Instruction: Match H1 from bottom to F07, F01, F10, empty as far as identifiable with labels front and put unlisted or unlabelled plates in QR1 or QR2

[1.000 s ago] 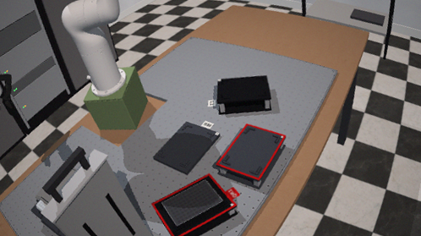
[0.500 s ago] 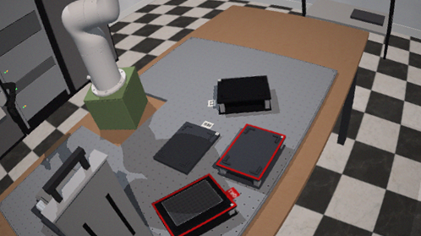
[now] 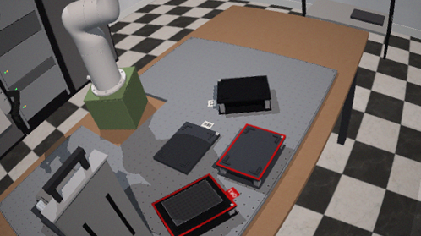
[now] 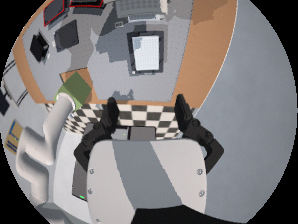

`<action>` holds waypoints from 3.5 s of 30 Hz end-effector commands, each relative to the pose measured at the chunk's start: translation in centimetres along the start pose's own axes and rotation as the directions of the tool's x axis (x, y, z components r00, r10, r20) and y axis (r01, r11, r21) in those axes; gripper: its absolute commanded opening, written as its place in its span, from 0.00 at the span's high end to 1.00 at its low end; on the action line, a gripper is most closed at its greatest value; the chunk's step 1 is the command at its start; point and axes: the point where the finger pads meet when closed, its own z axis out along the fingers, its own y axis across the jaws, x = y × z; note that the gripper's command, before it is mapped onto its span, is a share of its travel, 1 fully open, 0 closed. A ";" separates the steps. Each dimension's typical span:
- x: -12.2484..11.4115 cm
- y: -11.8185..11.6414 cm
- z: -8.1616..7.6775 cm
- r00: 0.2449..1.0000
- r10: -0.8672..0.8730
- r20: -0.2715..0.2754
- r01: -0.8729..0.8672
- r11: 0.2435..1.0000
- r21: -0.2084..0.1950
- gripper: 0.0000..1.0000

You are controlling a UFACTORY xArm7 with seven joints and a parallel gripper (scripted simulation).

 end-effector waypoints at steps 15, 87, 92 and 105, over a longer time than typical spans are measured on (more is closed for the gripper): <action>0.0 0.1 2.4 1.000 0.000 -0.001 0.000 1.000 -0.004 0.00; 0.0 0.1 13.1 1.000 0.000 -0.001 0.000 1.000 -0.004 0.00; 0.0 0.1 13.9 1.000 0.000 -0.001 0.000 1.000 -0.004 0.00; 0.0 0.1 15.8 1.000 0.000 -0.001 0.000 1.000 -0.004 0.00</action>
